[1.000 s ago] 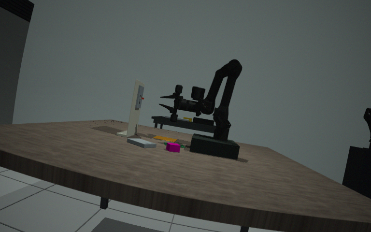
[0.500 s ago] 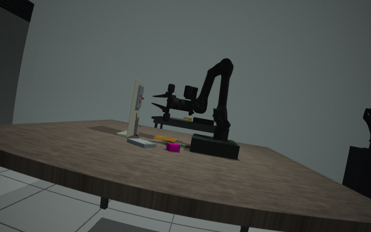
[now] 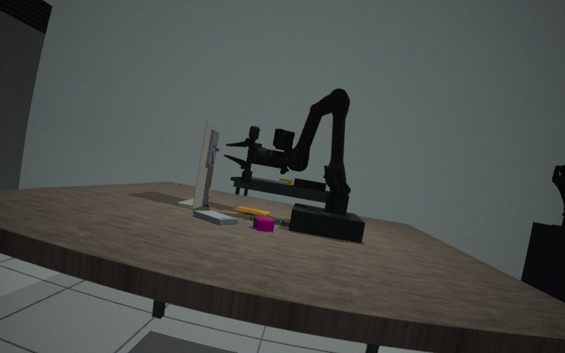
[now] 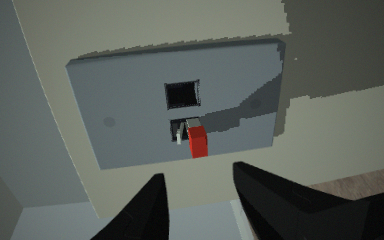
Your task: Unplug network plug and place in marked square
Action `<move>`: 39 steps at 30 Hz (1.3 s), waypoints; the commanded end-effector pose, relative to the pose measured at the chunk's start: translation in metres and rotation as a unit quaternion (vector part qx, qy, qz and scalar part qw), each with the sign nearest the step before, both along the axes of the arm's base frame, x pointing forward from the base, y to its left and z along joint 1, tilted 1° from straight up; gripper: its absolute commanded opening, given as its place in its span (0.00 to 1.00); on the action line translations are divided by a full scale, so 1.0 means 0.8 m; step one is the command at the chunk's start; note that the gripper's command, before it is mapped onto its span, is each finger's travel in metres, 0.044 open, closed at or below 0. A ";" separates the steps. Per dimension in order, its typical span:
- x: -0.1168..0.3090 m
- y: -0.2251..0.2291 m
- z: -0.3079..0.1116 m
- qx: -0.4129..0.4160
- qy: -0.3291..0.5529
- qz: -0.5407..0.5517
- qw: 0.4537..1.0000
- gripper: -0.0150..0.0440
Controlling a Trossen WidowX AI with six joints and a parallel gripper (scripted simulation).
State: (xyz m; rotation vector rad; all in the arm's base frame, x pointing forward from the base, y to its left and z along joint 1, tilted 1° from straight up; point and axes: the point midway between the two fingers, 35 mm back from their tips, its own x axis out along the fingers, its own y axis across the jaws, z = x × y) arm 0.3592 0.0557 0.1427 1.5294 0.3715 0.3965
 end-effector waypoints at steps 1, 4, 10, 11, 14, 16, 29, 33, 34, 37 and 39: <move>0.009 0.001 0.000 0.002 0.001 -0.003 1.000 0.52; 0.015 0.002 0.000 0.002 0.001 -0.003 1.000 0.52; 0.026 0.005 0.000 0.002 0.001 -0.003 1.000 0.52; 0.028 0.005 0.000 0.002 0.001 -0.003 1.000 0.52; 0.034 0.007 0.000 0.002 0.001 -0.003 1.000 0.52; 0.038 0.008 0.000 0.002 0.001 -0.003 1.000 0.52; 0.041 0.009 0.000 0.002 0.000 -0.003 1.000 0.34; 0.041 0.009 0.000 0.002 0.000 -0.003 1.000 0.29; 0.041 0.009 0.000 0.002 0.000 -0.003 1.000 0.28; 0.041 0.009 0.000 0.002 0.000 -0.003 1.000 0.25; 0.041 0.009 0.000 0.002 0.000 -0.003 1.000 0.25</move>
